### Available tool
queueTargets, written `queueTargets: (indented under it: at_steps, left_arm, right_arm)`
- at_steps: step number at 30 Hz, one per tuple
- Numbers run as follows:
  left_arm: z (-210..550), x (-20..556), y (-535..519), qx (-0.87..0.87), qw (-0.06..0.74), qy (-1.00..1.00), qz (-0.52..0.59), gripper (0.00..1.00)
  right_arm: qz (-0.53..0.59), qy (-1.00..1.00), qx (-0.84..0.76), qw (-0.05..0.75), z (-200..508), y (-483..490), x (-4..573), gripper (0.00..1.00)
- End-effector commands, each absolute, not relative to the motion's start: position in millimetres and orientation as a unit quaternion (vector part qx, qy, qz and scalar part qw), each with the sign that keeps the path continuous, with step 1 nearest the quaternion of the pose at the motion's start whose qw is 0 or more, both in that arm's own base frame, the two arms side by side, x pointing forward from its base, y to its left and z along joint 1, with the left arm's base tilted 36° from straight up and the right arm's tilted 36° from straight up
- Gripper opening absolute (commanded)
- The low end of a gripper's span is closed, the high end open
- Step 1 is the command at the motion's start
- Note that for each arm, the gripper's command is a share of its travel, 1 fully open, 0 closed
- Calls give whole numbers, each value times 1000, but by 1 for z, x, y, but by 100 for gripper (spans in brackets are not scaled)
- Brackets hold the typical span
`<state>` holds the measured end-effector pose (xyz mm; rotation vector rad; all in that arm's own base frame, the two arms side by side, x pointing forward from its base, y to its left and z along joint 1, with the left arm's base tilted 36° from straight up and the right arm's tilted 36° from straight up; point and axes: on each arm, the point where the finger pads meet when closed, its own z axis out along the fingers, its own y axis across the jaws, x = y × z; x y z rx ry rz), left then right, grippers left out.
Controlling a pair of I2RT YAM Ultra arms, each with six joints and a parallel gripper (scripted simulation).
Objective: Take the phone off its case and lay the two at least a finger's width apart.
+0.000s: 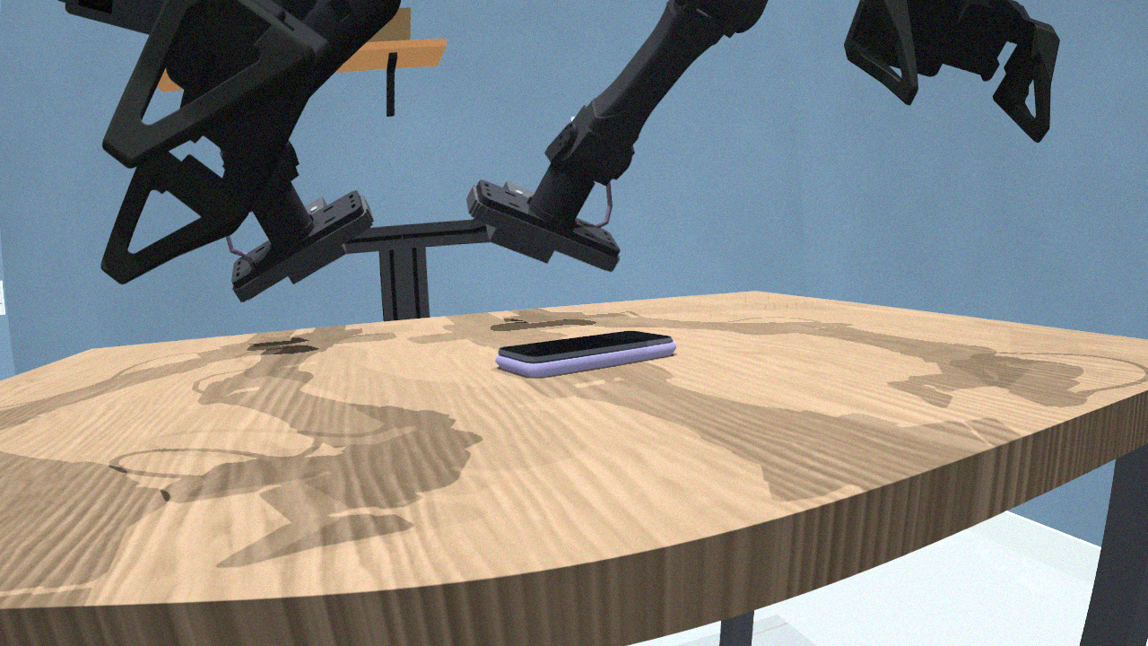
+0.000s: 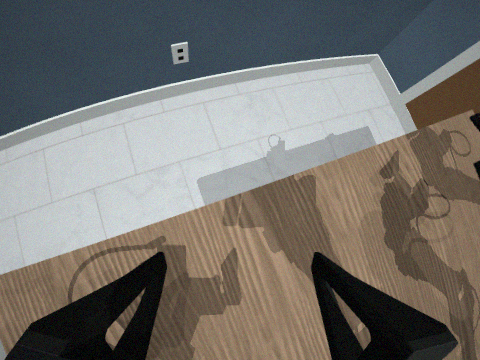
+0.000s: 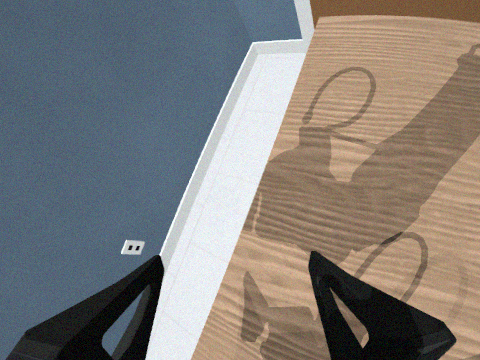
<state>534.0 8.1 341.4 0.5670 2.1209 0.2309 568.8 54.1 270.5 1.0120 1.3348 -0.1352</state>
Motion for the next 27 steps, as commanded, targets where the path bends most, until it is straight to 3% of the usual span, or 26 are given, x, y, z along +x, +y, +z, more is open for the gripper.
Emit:
queueTargets:
  at_steps: [1,18,27]
  left_arm:
    - [353,531,3,233,462,851,95,100]
    - [353,531,3,233,462,851,95,100]
    - [352,525,2,220,478,844,109,100]
  right_arm:
    - [-53,587,450,671,279,57,567,100]
    - [-53,587,450,671,279,57,567,100]
    - [-109,747,247,607,283,91,549,100]
